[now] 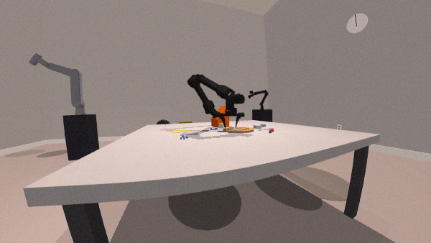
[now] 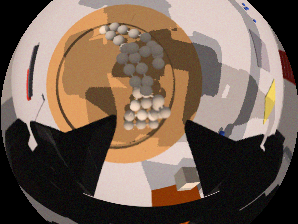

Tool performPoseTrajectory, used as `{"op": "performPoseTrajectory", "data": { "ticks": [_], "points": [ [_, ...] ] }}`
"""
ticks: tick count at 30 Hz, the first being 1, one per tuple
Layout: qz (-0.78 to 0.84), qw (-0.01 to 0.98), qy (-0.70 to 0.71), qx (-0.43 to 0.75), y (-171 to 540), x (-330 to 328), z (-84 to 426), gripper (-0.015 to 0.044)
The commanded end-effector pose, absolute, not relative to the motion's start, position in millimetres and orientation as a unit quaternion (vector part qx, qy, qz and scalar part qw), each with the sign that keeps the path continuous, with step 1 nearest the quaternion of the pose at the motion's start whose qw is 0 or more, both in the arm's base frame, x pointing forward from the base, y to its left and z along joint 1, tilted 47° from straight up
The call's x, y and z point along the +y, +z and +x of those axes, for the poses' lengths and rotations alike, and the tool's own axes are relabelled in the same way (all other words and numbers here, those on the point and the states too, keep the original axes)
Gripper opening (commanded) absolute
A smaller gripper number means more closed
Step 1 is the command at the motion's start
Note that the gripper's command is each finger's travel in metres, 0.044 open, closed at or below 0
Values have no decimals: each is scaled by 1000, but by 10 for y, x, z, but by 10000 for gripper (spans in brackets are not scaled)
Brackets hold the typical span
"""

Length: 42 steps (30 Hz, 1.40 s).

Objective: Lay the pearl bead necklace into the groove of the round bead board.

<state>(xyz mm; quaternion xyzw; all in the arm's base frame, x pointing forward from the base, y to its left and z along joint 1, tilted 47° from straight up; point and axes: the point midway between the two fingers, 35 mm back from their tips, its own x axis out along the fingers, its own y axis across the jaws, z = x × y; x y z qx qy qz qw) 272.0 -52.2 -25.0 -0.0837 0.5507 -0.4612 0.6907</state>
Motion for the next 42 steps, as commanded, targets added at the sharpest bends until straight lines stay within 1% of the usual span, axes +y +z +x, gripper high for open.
{"op": "performPoseTrajectory", "data": {
  "ticks": [1,8,13,30,42],
  "points": [
    [-83,691,-461,551,-249,-522,2721,222],
    [-83,691,-461,551,-249,-522,2721,39],
    [-83,691,-461,551,-249,-522,2721,5],
    [-84,691,-461,551,-246,-518,2721,0],
    [-86,690,-461,551,-177,-389,2728,0]
  ]
}}
